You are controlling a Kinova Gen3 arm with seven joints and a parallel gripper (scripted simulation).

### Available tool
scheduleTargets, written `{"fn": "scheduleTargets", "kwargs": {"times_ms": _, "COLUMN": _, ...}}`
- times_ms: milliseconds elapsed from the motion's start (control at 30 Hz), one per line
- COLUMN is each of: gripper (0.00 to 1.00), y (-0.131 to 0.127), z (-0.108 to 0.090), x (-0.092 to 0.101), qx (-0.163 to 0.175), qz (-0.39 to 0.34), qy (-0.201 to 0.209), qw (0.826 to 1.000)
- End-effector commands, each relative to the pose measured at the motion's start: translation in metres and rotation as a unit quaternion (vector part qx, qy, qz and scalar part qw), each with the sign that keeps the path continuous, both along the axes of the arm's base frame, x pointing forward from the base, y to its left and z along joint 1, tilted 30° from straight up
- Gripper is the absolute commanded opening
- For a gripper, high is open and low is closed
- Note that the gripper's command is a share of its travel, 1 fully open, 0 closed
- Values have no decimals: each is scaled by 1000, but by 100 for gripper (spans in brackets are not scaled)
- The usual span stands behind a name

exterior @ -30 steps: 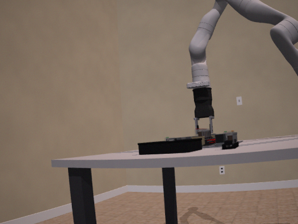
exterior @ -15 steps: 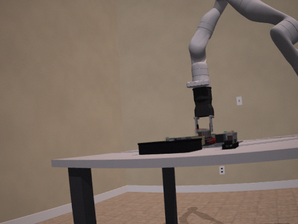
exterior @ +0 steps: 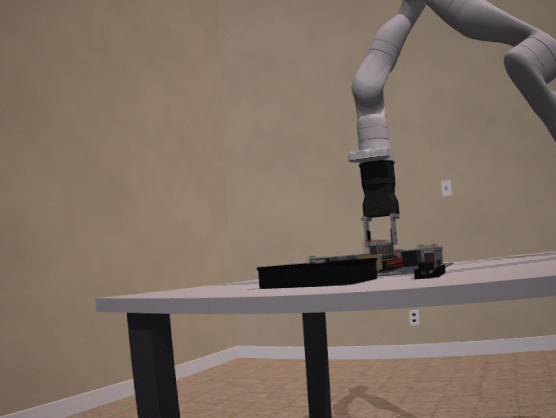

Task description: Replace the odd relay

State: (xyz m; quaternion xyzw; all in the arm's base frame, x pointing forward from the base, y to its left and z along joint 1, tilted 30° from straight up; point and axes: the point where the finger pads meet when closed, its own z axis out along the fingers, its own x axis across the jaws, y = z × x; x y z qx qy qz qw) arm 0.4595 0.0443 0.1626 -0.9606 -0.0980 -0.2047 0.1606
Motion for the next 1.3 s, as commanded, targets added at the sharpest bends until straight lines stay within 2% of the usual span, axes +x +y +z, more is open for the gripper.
{"fn": "scheduleTargets", "kwargs": {"times_ms": 0, "gripper": 100, "y": 0, "z": 1, "x": 0, "qx": 0, "qz": 0, "qy": 0, "qw": 1000}}
{"fn": "scheduleTargets", "kwargs": {"times_ms": 1267, "gripper": 100, "y": -4, "z": 8, "x": -3, "qx": 0, "qz": -1, "qy": -1, "qw": 1000}}
